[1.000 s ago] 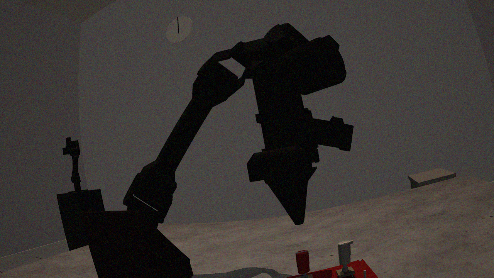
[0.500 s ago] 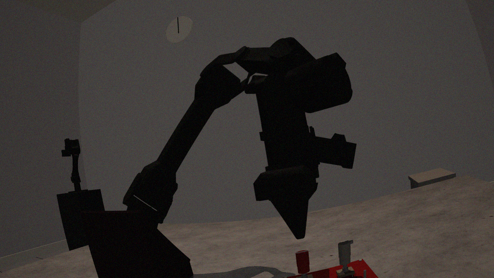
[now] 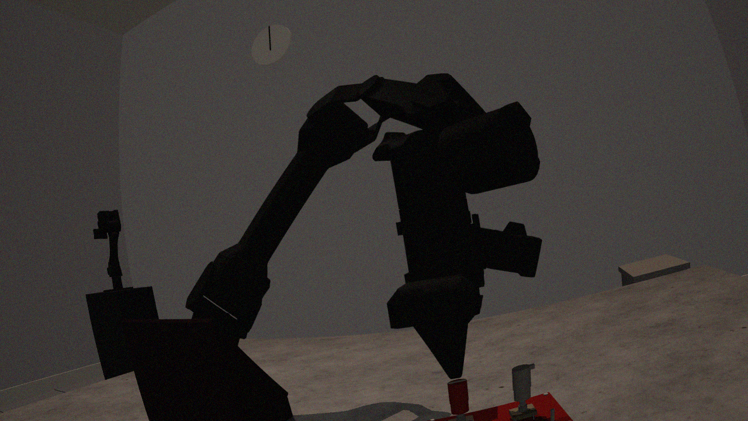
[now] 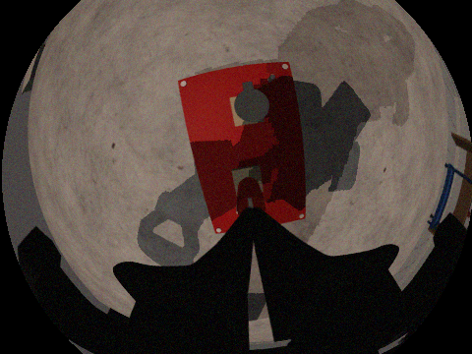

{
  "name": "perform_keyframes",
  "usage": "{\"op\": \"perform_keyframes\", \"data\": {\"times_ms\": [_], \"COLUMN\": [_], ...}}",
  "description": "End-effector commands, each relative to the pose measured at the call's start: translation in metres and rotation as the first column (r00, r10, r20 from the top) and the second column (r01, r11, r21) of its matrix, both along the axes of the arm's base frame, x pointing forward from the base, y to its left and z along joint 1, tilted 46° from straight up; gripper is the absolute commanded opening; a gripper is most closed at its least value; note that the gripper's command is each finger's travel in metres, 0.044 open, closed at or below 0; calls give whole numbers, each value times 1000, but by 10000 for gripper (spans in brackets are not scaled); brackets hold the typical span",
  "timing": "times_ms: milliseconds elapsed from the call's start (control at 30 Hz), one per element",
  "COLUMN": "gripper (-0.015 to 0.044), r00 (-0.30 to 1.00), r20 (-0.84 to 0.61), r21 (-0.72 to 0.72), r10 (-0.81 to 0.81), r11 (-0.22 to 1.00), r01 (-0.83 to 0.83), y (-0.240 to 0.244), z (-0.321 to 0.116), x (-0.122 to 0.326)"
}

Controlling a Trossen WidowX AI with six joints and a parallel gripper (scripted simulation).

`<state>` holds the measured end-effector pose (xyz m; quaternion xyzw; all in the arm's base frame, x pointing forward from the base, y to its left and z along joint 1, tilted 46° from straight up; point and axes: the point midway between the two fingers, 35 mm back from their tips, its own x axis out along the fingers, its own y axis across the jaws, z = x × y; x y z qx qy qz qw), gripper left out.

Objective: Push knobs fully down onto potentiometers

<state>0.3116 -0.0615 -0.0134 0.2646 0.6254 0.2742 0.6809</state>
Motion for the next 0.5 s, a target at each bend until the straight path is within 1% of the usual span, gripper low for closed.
{"op": "perform_keyframes", "data": {"times_ms": [0,467], "gripper": [0,0], "r00": [1000,1000], "r20": [-2,-2], "r21": [4,4], "r10": [-7,-7], "r11": [1000,1000], "r01": [7,7], "y": [0,3], "z": [0,-3], "x": [0,1]}}
